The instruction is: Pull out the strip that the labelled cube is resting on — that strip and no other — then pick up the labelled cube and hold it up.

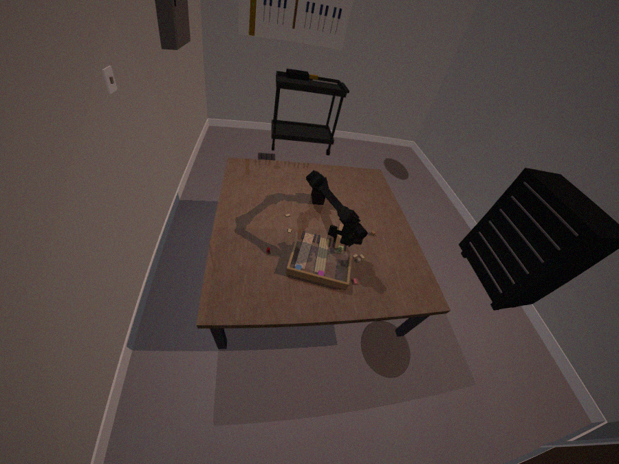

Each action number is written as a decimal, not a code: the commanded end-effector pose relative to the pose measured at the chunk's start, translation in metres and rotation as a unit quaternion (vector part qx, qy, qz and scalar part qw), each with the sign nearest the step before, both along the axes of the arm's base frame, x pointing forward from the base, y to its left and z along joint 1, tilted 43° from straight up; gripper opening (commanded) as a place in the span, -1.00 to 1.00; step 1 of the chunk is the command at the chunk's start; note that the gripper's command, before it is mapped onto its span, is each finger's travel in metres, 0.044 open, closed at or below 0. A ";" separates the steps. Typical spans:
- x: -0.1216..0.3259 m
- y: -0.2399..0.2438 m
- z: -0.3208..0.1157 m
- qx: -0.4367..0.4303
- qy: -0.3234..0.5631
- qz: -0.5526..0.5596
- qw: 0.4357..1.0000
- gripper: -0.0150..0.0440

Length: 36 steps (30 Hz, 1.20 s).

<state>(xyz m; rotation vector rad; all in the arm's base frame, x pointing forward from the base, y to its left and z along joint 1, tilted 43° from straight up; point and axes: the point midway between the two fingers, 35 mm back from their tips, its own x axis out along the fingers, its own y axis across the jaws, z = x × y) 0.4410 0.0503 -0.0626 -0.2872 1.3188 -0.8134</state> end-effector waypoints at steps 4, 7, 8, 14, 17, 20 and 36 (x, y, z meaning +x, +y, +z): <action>0.002 -0.006 -0.009 -0.003 0.004 0.003 1.000 0.36; 0.002 -0.009 -0.013 -0.003 0.004 0.003 1.000 0.36; 0.002 -0.010 -0.014 -0.003 0.004 0.003 1.000 0.36; 0.002 -0.017 -0.021 -0.004 0.004 0.003 1.000 0.36; 0.003 -0.021 -0.025 -0.004 0.004 0.003 1.000 0.36; 0.003 -0.024 -0.029 -0.004 0.004 0.003 1.000 0.36; 0.002 -0.037 -0.042 -0.005 0.004 0.003 1.000 0.36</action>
